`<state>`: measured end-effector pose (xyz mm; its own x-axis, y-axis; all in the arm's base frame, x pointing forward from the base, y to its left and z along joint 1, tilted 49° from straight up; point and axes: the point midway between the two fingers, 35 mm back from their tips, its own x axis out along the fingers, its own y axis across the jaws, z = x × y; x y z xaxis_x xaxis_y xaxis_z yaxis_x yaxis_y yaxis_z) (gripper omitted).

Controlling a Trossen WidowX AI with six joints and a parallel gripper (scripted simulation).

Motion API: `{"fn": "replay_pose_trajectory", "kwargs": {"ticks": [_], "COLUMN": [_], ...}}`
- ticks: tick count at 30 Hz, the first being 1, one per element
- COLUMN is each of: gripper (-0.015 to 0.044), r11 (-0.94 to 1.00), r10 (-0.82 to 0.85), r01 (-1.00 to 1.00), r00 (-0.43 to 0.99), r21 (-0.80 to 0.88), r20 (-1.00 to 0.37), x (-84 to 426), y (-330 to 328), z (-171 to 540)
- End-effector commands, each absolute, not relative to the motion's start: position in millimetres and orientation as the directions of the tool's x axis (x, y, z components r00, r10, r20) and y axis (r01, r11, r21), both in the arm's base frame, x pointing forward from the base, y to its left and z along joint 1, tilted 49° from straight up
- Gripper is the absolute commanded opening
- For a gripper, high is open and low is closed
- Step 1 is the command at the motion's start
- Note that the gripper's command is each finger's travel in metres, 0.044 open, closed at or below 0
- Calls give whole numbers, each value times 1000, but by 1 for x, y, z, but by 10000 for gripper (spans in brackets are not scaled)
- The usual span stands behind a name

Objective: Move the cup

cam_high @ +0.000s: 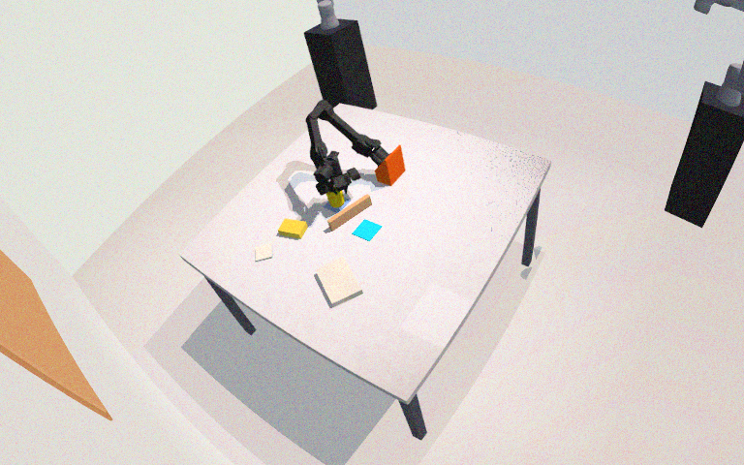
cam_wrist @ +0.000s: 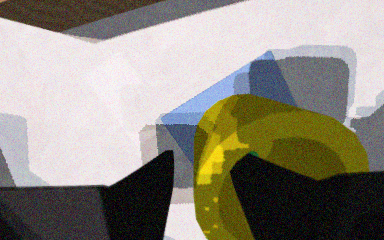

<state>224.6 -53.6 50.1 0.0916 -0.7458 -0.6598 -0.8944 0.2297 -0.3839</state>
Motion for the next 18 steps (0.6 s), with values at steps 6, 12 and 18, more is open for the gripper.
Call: {"fn": "replay_pose_trajectory", "kwargs": {"ticks": [6, 12, 18], "gripper": [100, 60, 20], "r11": [230, 230, 230], "r10": [-746, -746, -746], "r01": [-894, -894, -894], "r00": [92, 92, 92], "r21": [-385, -385, -385], "r20": [-660, -660, -660], "x": [225, 225, 225], "y": [-53, -53, -53], "z": [50, 50, 50]}}
